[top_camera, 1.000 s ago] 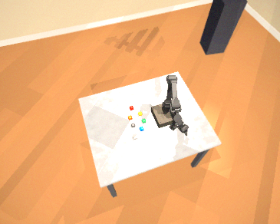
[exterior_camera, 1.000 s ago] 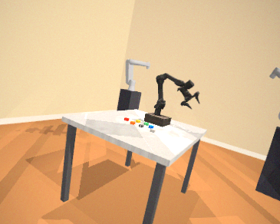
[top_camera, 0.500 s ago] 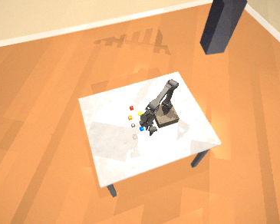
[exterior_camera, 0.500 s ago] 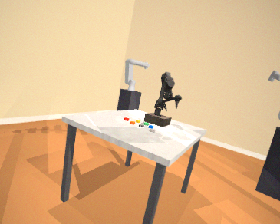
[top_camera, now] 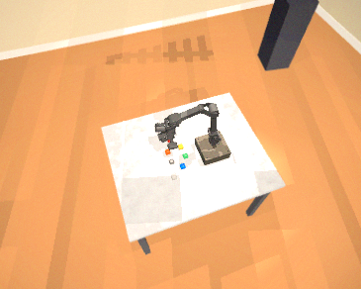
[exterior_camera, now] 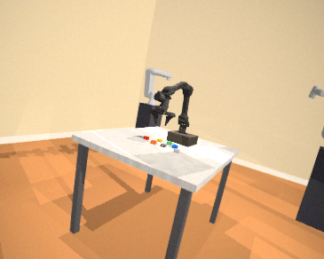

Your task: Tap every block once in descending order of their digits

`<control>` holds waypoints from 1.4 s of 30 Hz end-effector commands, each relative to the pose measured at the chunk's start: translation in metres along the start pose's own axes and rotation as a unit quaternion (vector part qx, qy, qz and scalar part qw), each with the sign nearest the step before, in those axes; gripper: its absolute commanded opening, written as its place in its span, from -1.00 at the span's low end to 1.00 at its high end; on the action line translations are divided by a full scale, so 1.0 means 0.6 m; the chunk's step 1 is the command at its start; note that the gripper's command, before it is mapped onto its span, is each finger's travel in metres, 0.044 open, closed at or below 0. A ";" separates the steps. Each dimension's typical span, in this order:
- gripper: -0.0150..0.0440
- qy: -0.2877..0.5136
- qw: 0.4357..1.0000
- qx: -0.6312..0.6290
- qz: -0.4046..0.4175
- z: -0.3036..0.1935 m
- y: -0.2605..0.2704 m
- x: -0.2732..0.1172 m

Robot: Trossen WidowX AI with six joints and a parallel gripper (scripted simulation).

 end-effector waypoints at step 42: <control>0.86 0.097 0.995 -0.012 -0.023 -0.165 -0.027 0.002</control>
Point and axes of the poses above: the point midway between the two fingers, 35 mm back from their tips, its own x axis out along the fingers, its own y axis across the jaws, z = x × y, the point moved 7 cm from there along -x, back along the fingers, and after that the axes turned 9 degrees about -x, right-handed, at the moved point
